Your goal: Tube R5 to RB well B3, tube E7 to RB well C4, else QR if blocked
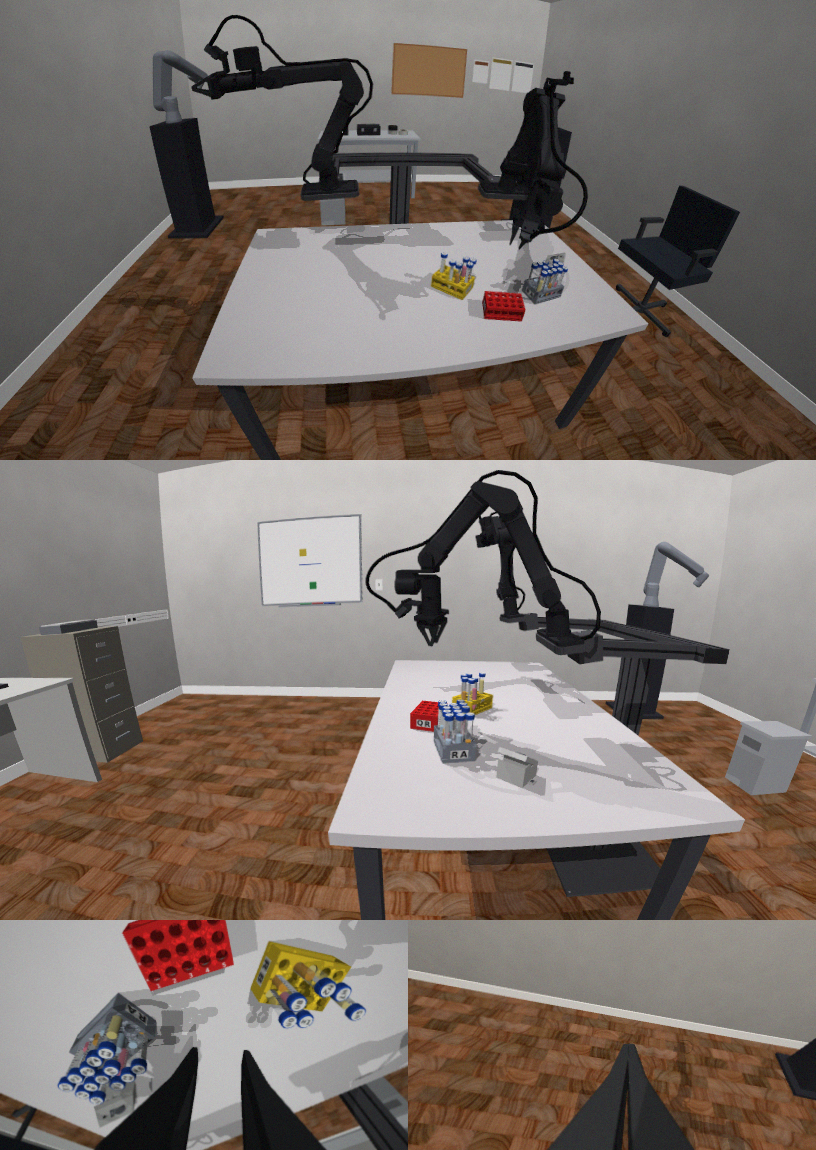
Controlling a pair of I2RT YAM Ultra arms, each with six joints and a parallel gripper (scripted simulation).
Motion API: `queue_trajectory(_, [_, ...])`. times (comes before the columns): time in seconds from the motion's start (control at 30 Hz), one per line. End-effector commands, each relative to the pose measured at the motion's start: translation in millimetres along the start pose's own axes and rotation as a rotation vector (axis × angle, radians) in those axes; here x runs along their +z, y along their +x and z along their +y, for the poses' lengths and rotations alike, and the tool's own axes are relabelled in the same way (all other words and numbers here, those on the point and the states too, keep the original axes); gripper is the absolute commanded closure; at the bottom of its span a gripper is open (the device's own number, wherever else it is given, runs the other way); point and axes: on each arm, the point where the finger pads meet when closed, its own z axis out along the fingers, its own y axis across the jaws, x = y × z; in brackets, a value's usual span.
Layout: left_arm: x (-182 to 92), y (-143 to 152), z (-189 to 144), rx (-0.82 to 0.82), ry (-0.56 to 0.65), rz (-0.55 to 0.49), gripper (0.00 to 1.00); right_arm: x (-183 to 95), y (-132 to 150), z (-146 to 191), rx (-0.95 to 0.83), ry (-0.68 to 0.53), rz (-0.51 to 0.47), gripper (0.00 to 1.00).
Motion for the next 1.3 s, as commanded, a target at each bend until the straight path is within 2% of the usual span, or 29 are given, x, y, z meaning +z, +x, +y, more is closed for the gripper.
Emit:
queue_trajectory(0.0, [7, 0, 0, -0.058, -0.066, -0.025, 0.7, -12, -25, -8, 0.009, 0.022, -0.05, 1.0])
queue_trajectory(0.1, [7, 2, 0, -0.057, -0.068, -0.036, 0.7, -12, -25, -8, 0.009, 0.022, -0.05, 1.0])
queue_trajectory(0.3, [26, 26, 2, -0.116, -0.11, -0.015, 0.7, -12, -25, -8, 0.009, 0.022, -0.05, 1.0])
queue_trajectory(0.37, [41, 40, 0, -0.162, -0.146, 0.033, 0.7, -12, -25, -8, 0.009, 0.022, -0.05, 1.0])
queue_trajectory(0.43, [38, 43, 0, -0.162, -0.151, 0.006, 0.7, -12, -25, -8, 0.009, 0.022, -0.05, 1.0])
queue_trajectory(0.6, [46, 66, -1, -0.262, -0.24, 0.034, 0.7, -12, -25, -8, 0.009, 0.022, -0.05, 1.0])
queue_trajectory(0.67, [46, 66, -1, -0.262, -0.24, 0.034, 0.7, -12, -25, -8, 0.009, 0.022, -0.05, 1.0])
queue_trajectory(0.93, [67, 98, 6, -0.283, -0.243, 0.057, 0.7, -12, -25, -8, 0.009, 0.022, -0.05, 1.0])
queue_trajectory(1.0, [67, 98, 3, -0.273, -0.242, 0.058, 0.7, -12, -25, -8, 0.009, 0.022, -0.05, 1.0])
queue_trajectory(1.07, [61, 77, 6, -0.269, -0.242, 0.008, 0.7, -12, -25, -8, 0.009, 0.022, -0.05, 1.0])
queue_trajectory(1.27, [60, 76, 6, -0.269, -0.241, 0.006, 0.7, -12, -25, -8, 0.009, 0.022, -0.05, 1.0])
